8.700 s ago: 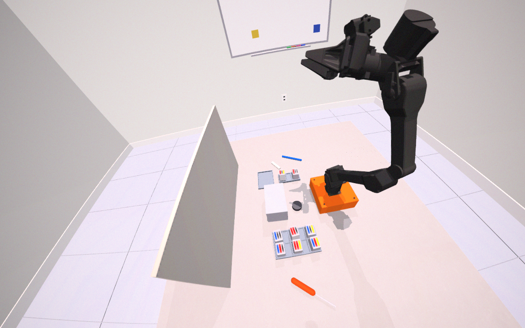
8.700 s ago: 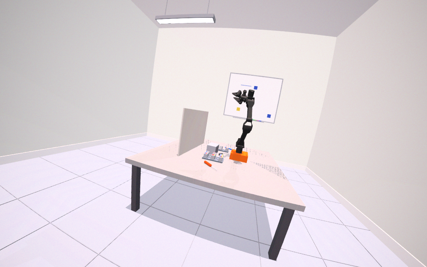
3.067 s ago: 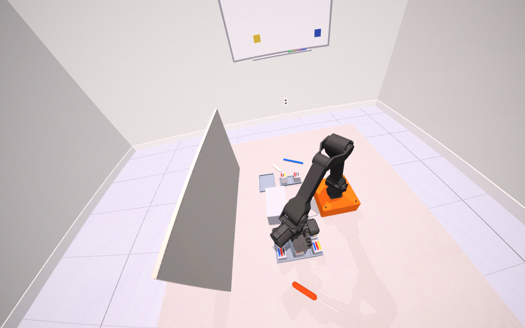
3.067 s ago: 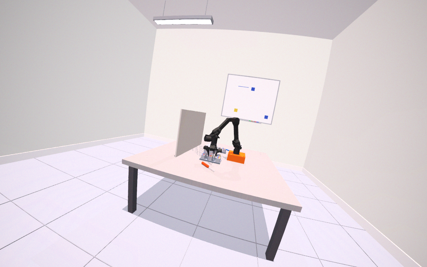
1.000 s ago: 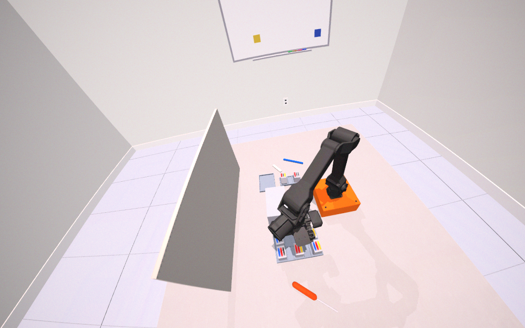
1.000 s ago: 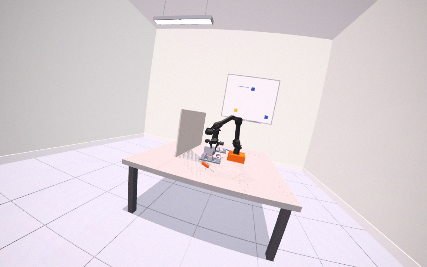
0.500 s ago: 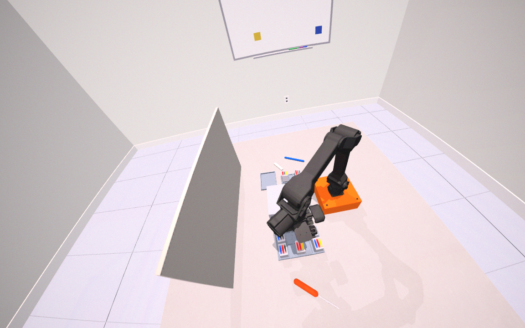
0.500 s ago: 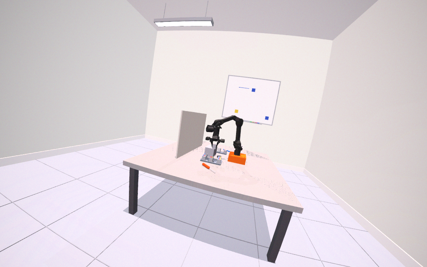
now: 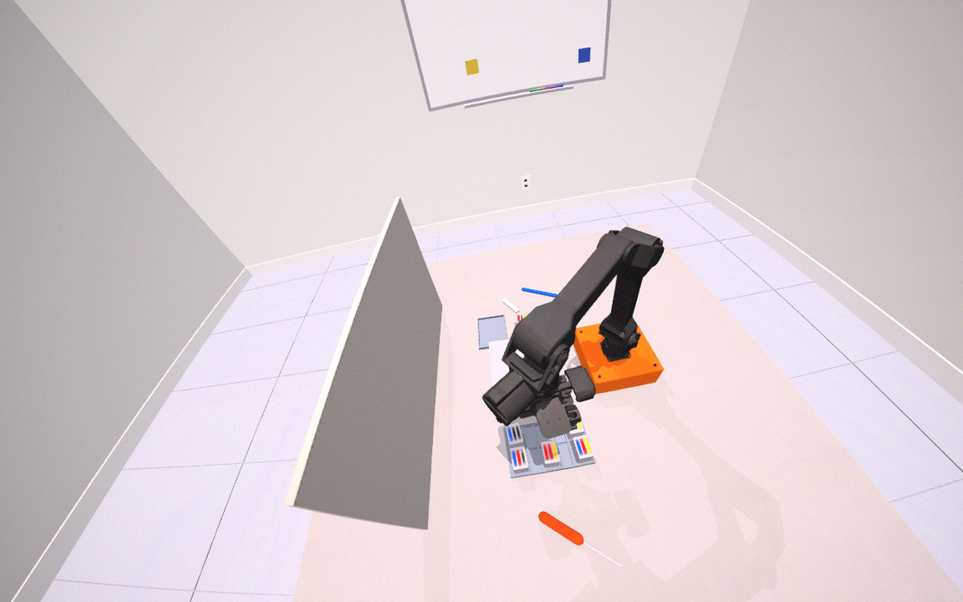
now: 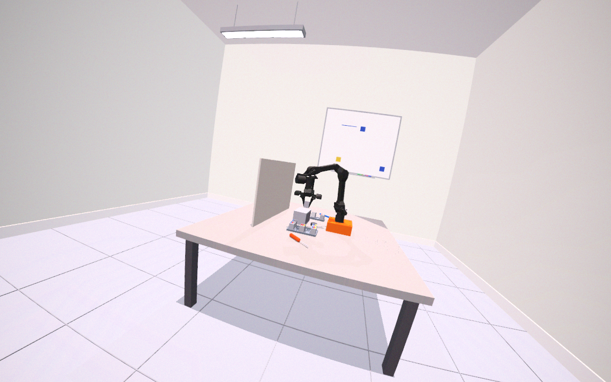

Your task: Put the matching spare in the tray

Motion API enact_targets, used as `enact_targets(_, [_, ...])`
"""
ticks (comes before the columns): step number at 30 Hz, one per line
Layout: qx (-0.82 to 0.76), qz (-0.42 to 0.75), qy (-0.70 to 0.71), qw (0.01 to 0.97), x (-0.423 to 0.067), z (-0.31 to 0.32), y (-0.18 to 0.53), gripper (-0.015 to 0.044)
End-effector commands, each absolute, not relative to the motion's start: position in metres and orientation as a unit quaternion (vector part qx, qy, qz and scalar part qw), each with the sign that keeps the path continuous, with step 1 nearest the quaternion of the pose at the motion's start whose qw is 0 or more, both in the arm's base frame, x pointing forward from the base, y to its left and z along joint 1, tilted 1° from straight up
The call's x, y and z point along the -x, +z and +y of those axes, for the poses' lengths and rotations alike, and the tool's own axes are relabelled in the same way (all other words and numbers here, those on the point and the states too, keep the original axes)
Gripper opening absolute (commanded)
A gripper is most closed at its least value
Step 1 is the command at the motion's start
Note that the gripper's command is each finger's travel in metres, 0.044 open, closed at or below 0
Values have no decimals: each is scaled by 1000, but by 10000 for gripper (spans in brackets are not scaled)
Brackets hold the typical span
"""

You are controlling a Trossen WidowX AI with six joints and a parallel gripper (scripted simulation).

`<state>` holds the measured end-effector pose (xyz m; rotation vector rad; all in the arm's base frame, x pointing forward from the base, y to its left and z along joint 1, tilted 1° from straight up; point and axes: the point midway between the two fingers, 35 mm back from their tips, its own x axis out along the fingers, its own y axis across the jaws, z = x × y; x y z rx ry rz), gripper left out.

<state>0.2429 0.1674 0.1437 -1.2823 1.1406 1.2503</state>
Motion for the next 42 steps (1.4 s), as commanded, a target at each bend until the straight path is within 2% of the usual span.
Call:
enact_targets(1, [529, 467, 511, 491, -260, 154, 148, 0])
enact_targets(23, [532, 468, 508, 489, -327, 51, 153, 0])
enact_targets(42, [536, 480, 492, 490, -349, -63, 155, 0])
